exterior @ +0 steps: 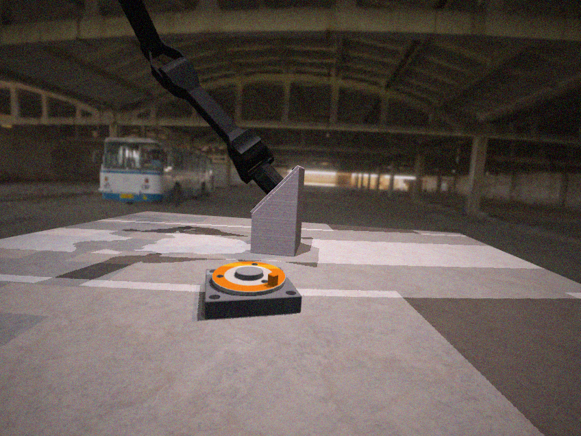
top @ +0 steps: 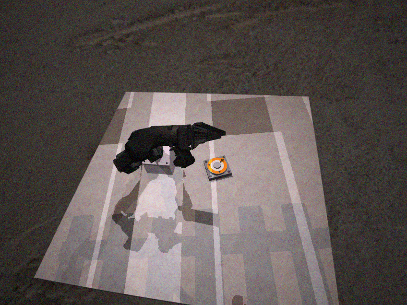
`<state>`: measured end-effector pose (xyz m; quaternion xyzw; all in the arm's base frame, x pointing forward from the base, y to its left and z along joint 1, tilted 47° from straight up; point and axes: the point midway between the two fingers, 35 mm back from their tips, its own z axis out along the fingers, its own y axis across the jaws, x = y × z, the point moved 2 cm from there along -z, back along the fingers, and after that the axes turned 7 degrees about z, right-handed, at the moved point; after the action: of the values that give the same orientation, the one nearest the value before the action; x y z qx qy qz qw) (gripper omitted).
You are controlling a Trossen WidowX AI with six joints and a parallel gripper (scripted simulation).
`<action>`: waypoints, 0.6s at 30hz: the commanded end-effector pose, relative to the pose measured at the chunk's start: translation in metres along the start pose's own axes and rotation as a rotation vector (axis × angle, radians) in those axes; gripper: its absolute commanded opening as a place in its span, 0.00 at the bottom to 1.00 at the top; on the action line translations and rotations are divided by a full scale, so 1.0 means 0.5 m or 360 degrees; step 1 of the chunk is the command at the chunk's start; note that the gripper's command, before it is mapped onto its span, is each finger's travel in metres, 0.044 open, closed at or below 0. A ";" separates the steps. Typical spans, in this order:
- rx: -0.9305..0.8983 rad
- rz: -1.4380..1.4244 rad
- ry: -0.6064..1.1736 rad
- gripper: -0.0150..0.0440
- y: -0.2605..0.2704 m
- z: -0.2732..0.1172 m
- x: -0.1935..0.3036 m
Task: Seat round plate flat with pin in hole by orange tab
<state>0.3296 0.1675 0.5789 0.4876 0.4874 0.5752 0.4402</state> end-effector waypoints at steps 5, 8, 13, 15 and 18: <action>0.0282 -0.0291 -0.0101 0.71 -0.143 0.094 -0.006; 0.0405 -0.0426 -0.0135 0.58 -0.205 0.126 -0.012; 0.0722 -0.0801 -0.0136 0.35 -0.363 0.181 -0.033; 0.0869 -0.0960 -0.0139 0.26 -0.434 0.198 -0.049; 0.1008 -0.1125 -0.0119 0.25 -0.500 0.206 -0.064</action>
<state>0.4384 0.1868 0.3667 0.4460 0.7232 0.2508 0.4639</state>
